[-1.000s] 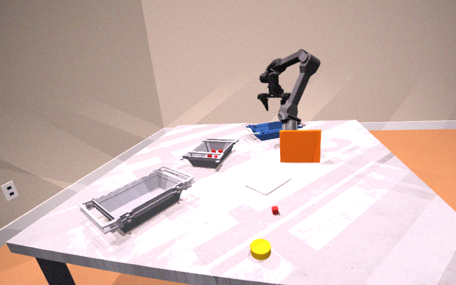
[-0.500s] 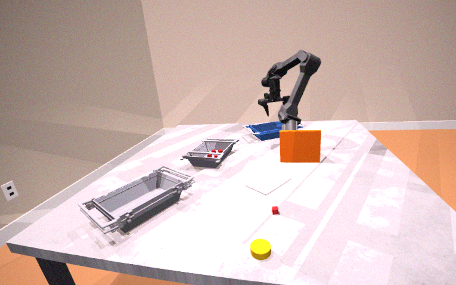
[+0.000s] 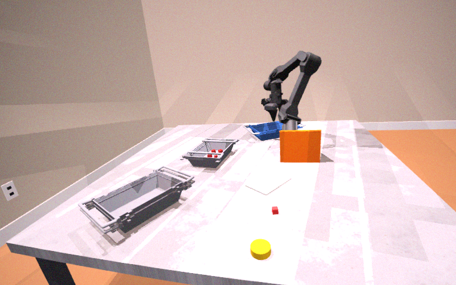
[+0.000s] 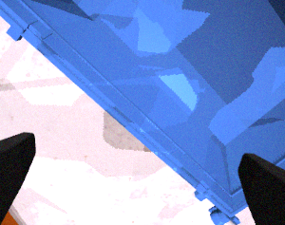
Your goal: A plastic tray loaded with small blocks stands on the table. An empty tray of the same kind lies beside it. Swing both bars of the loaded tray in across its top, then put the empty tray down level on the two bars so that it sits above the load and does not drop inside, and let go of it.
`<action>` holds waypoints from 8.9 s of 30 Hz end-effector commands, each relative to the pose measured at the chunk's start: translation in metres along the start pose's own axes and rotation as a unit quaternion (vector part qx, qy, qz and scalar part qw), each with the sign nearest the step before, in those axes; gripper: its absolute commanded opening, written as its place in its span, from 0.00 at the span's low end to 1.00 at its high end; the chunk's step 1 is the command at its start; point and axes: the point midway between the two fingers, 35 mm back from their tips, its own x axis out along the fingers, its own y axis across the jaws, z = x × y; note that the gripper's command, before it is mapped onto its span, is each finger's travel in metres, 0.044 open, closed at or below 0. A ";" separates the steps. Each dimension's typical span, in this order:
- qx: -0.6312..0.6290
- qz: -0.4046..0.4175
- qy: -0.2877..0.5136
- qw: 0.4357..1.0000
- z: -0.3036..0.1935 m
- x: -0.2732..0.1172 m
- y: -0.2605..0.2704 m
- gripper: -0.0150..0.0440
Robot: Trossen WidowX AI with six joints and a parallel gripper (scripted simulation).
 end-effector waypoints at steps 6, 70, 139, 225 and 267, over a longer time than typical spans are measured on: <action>-0.432 -0.014 -0.008 0.902 -0.015 0.016 0.009 1.00; -0.434 -0.015 -0.007 0.901 -0.013 0.102 0.008 0.55; -0.431 -0.010 -0.009 0.902 0.005 -0.048 -0.017 0.25; -0.614 0.072 -0.029 0.785 0.144 -0.048 0.119 0.25; -0.759 0.031 -0.015 0.651 0.147 -0.069 0.320 0.25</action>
